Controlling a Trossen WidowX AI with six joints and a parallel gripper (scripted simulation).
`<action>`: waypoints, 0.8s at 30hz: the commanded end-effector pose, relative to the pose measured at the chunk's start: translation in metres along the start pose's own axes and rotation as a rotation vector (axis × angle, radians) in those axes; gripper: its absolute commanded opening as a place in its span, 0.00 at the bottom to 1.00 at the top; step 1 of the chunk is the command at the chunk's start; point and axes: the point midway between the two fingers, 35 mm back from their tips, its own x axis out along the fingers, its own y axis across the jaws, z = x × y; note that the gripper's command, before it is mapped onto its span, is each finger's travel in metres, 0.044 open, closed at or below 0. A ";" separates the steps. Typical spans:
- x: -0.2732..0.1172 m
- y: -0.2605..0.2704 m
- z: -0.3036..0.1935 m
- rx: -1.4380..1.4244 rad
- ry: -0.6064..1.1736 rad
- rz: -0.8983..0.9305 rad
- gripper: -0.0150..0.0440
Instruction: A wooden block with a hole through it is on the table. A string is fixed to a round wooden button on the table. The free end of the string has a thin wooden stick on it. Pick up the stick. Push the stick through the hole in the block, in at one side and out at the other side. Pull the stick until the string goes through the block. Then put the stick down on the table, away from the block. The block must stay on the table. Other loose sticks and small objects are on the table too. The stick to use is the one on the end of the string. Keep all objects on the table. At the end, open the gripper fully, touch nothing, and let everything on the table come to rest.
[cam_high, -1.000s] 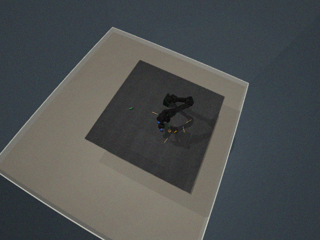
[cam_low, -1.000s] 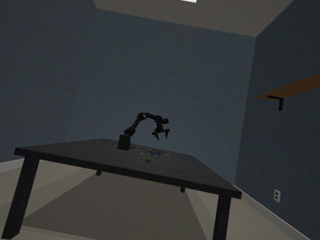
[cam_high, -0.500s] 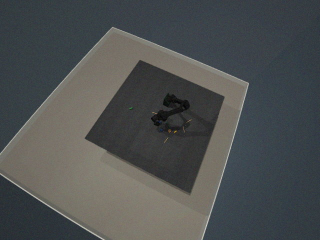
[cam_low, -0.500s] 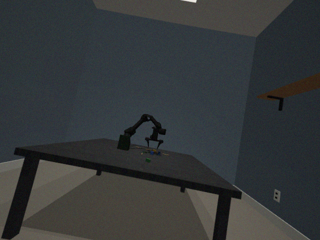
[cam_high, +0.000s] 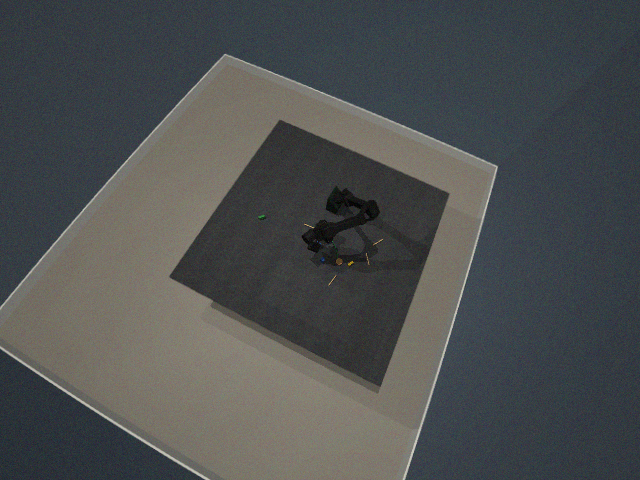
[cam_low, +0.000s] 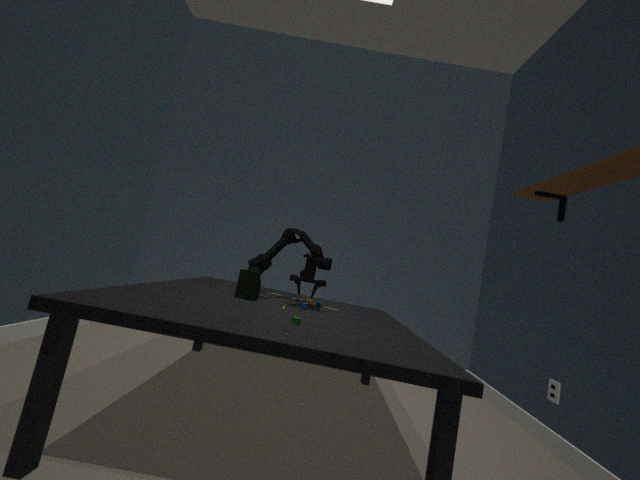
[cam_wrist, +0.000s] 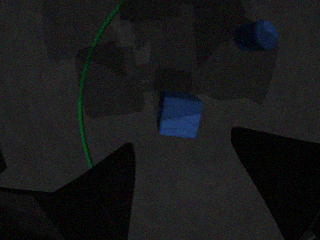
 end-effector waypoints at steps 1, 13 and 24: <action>0.000 0.000 0.000 0.000 0.000 0.000 0.66; 0.000 0.000 0.000 0.000 0.000 0.000 0.48; 0.000 0.000 0.000 0.000 0.000 0.000 0.25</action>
